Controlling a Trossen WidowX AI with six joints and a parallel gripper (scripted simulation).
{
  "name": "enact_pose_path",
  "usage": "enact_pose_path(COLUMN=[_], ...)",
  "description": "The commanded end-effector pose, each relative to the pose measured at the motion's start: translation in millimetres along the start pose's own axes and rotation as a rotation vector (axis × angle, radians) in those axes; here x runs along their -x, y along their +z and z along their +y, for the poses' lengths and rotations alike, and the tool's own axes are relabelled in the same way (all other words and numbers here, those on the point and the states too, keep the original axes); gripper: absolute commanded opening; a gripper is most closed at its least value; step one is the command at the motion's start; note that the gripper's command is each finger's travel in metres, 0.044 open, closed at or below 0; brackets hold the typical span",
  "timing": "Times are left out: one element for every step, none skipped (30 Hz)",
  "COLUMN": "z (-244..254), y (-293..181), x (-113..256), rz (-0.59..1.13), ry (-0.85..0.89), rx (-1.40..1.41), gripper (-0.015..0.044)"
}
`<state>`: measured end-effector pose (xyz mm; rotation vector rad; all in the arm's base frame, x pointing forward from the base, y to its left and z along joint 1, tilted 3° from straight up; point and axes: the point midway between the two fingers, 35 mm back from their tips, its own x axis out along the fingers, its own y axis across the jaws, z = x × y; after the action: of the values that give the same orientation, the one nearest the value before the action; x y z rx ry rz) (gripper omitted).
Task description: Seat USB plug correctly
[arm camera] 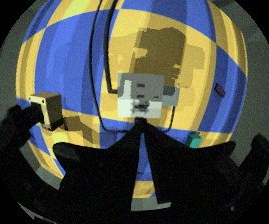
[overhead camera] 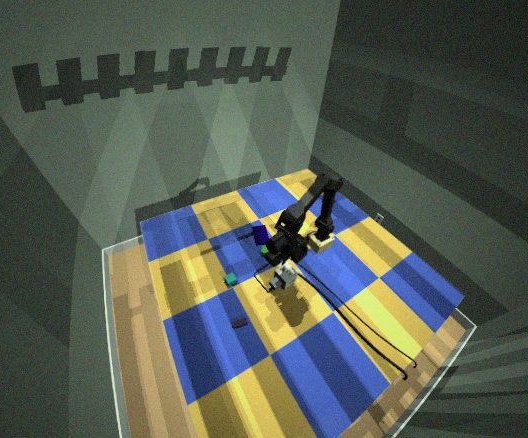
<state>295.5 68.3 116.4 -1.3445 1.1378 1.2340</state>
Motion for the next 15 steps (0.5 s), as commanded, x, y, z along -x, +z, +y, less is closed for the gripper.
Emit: enact_pose_path(z=[-0.1, -0.1, -0.1, -0.1, -0.1, -0.1, -0.1, -0.1, -0.1, -0.1, -0.1, -0.1, -0.1, -0.1, -0.1], y=[0.8, 0.9, 0.9, 1.0, 1.1, 1.1, 1.2, 1.3, 1.3, 1.4, 1.5, 1.5, 1.6, 1.7, 1.7], x=[-1.2, -1.3, -1.4, -1.6, -1.7, -1.8, -1.9, -2.0, -2.1, -2.3, -2.4, -2.5, -2.6, -2.7, -2.8], rz=[-0.006, -0.007, -0.008, -0.009, -0.009, -0.010, -0.011, -0.011, -0.012, -0.013, -0.014, -0.014, -0.015, -0.016, -0.016], ry=[0.000, 0.000, 0.000, 0.000, 0.000, 0.000, 0.000, 0.001, 0.001, 0.001, 0.001, 0.001, 0.001, 0.001, 0.001], rx=[0.008, 0.008, 0.008, 0.008, 0.009, 0.009, 0.009, 0.009, 0.010, 0.010, 0.010, 0.010, 0.011, 0.011, 0.011], gripper=[0.0000, 0.0000, 0.0000, 0.0000, 0.0000, 0.0000, 0.0000, 0.0000, 0.0000, 0.0000, 0.0000, 0.0000, 0.0000, 0.0000, 0.0000])
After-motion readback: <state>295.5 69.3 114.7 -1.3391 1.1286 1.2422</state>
